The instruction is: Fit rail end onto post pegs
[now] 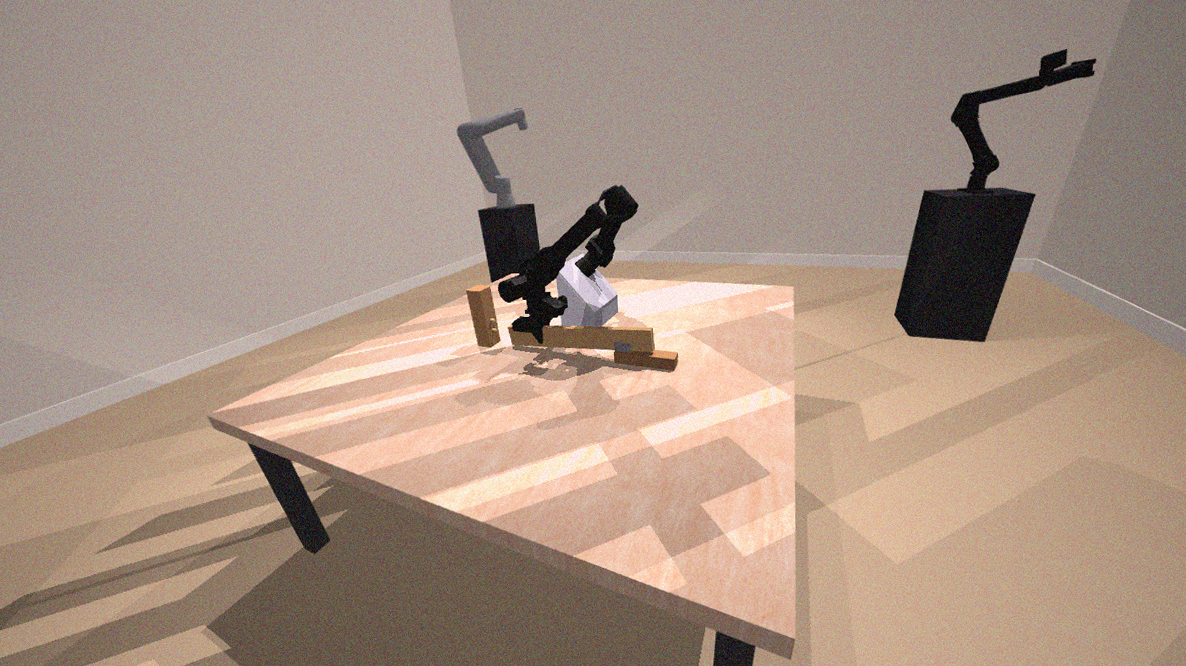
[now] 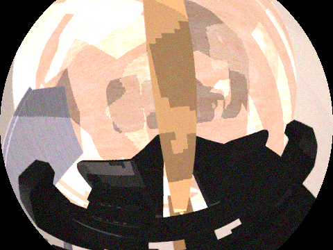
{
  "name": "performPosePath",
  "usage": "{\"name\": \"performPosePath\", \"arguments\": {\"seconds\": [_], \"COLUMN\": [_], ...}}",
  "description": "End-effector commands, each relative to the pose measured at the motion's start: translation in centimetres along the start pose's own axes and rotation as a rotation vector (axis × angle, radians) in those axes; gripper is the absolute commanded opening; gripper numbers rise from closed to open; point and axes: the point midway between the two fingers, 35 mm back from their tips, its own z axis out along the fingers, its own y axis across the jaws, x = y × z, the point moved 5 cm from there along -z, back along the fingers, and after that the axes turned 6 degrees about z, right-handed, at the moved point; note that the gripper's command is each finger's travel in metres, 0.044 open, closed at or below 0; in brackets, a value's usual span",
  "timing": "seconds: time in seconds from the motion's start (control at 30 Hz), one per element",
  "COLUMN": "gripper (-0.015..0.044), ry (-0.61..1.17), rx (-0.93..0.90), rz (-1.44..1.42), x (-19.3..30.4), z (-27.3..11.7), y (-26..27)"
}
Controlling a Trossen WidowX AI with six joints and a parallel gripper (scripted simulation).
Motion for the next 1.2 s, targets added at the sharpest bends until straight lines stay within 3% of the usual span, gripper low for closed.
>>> {"name": "performPosePath", "arguments": {"seconds": [0.0, 1.17], "gripper": [0.0, 0.0], "ry": [-0.002, -0.001], "rx": [0.016, 0.016], "rz": [-0.009, -0.009], "x": [-0.1, -0.1], "z": [-0.6, -2.4], "y": [-0.5, -0.8]}}
